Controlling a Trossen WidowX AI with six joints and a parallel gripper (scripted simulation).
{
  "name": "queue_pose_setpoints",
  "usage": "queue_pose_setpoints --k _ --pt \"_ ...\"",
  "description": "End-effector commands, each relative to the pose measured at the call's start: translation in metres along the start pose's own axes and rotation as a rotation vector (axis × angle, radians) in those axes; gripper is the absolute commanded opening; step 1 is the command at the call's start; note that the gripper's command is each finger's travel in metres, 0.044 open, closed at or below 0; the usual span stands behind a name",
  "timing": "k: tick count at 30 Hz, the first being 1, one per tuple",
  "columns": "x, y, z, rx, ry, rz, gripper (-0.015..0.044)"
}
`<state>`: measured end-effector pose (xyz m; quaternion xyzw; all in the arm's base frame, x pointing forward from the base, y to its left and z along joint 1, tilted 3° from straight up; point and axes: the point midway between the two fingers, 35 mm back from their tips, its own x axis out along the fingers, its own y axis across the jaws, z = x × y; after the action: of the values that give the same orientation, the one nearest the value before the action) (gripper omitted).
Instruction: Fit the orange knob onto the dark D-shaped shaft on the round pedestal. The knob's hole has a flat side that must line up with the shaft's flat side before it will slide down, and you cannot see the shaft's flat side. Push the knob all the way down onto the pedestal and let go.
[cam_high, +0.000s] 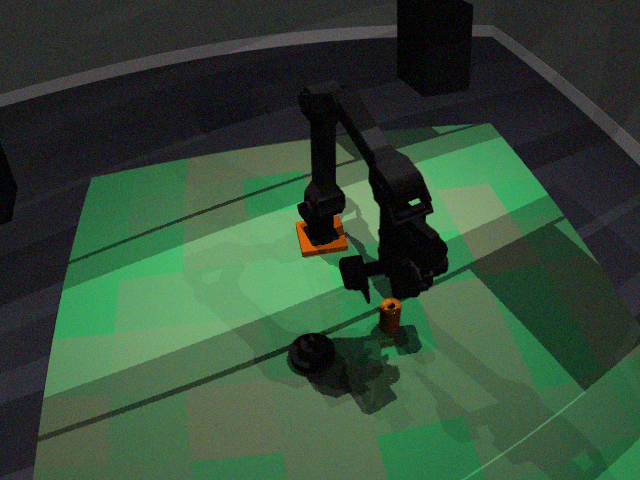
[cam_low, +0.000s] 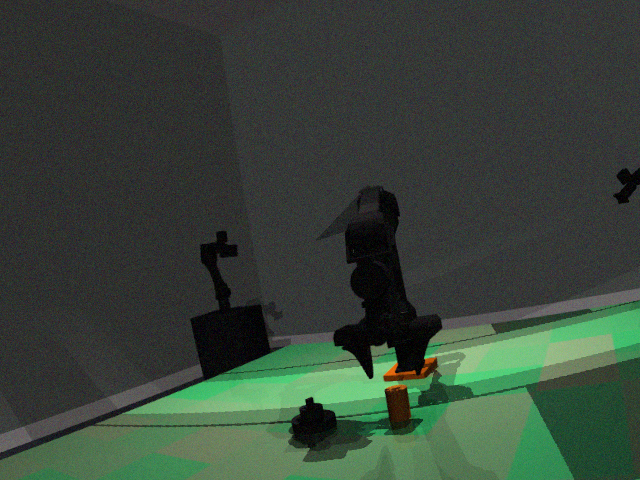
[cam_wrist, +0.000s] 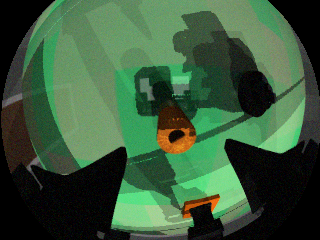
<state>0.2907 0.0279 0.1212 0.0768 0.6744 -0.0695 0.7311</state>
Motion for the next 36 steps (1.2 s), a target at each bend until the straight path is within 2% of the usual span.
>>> queue_pose_setpoints --k 1,36 --pt "0.007 -0.001 0.000 0.006 0.000 -0.006 0.0440" --pt "0.062 -0.001 0.001 0.006 0.000 -0.006 0.0440"
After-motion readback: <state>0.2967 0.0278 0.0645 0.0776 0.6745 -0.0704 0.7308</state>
